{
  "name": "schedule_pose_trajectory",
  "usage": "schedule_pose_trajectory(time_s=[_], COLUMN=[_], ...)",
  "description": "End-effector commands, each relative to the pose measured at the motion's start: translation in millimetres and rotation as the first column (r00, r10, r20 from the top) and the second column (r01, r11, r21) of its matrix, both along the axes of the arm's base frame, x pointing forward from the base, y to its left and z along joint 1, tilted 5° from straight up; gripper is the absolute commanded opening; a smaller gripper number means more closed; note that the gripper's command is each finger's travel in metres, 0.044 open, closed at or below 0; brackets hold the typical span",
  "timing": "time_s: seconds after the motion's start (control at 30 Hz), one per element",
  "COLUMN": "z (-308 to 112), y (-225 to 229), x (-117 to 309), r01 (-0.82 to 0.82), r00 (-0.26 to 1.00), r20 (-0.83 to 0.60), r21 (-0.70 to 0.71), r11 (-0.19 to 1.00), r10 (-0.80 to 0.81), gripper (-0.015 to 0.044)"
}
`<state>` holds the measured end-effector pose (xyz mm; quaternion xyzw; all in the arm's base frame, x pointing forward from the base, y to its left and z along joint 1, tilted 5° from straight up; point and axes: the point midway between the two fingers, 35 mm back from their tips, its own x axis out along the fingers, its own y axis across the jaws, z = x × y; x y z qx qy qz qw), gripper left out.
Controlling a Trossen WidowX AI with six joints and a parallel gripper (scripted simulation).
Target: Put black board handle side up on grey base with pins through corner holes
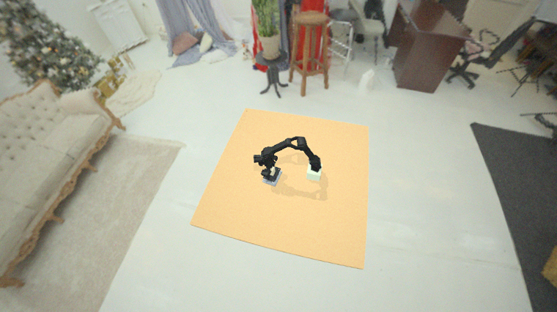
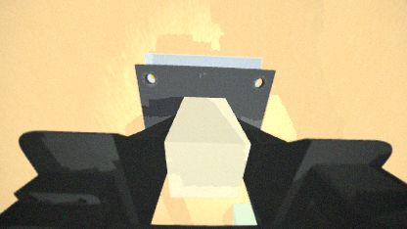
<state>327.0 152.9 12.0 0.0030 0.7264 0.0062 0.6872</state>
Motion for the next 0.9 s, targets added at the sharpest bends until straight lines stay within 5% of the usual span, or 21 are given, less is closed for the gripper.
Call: schedule_pose_trajectory(time_s=[0.0,0.77,0.87], z=[1.3,-11.1,-9.4], y=[0.3,1.8,1.6], x=[0.6,2.3,1.9], r01=[0.000,-0.009,-0.006], r00=[1.000,1.000,1.000], r20=[0.002,0.003,-0.003], r21=[0.001,0.002,-0.001], r11=[1.000,1.000,1.000], r10=[0.000,0.009,0.006], gripper=[0.0000,0.0000,0.0079])
